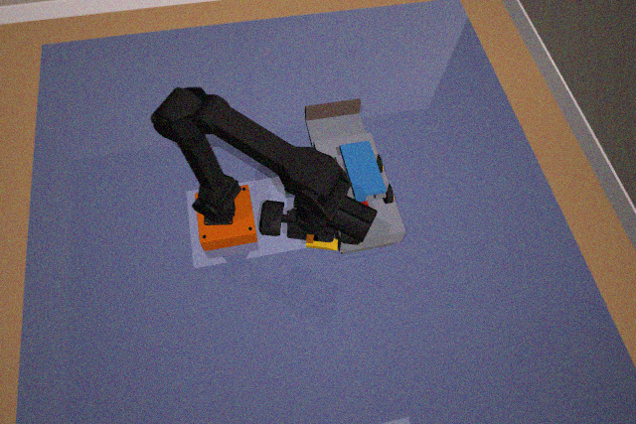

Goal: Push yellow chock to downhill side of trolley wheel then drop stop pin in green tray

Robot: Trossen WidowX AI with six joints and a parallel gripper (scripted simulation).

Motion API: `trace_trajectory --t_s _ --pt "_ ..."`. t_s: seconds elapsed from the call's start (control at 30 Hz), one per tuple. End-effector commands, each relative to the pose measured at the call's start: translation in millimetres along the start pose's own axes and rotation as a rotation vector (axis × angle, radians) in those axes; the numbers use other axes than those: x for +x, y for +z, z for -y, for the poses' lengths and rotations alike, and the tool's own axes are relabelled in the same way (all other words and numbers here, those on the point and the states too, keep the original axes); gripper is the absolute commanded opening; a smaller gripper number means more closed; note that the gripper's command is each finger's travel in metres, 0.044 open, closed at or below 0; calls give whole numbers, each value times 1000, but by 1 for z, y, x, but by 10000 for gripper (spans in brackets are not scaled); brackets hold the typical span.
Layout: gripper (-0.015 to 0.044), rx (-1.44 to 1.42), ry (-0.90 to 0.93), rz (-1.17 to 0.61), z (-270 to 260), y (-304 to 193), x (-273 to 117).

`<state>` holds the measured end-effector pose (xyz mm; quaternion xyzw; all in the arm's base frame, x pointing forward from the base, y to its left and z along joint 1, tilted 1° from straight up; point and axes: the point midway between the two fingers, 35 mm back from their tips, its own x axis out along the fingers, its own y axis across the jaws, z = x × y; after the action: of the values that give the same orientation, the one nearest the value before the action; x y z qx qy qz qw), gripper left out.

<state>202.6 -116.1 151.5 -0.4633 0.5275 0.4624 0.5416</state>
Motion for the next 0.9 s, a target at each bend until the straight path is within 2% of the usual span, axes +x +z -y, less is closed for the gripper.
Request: trace_trajectory --t_s 0.0,0.87 --pt "0 112 1 -3 0 -1 0" --pt "0 992 -1 -3 0 -1 0"
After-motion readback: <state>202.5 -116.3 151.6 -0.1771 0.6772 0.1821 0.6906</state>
